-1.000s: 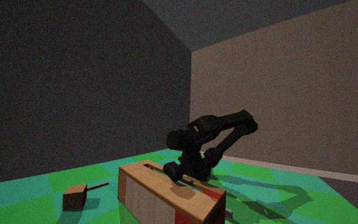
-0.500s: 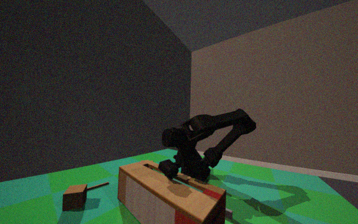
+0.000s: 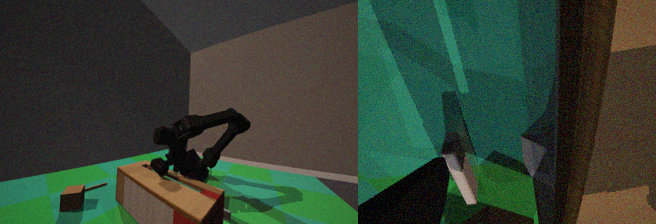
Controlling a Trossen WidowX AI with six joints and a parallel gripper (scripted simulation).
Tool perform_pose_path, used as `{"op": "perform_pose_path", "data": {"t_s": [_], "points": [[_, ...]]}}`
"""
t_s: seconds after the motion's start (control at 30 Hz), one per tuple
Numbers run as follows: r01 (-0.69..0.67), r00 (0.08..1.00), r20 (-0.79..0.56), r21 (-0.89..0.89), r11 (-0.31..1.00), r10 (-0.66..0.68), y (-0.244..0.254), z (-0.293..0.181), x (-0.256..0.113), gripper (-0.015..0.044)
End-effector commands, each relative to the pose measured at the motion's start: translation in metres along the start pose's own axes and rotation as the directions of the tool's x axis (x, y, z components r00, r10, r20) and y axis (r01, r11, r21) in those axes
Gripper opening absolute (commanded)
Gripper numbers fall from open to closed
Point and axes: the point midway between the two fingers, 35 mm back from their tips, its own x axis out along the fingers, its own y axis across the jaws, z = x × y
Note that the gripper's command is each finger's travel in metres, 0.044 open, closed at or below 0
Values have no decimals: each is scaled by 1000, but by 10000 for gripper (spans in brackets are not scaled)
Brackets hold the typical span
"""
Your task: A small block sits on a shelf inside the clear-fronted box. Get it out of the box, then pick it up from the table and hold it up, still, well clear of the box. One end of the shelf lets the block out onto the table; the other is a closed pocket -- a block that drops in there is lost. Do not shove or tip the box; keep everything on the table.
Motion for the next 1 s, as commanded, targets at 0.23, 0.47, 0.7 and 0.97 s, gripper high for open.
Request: {"op": "perform_pose_path", "data": {"t_s": [0.23,0.47,0.7,0.97], "points": [[-6,1000,-1,1,1000,6,2,4,0,400],[-6,1000,-1,1,1000,6,2,2,1,400],[-6,1000,-1,1,1000,6,2,-7,4,400],[-6,1000,-2,1,1000,6,2,-14,6,400]]}}
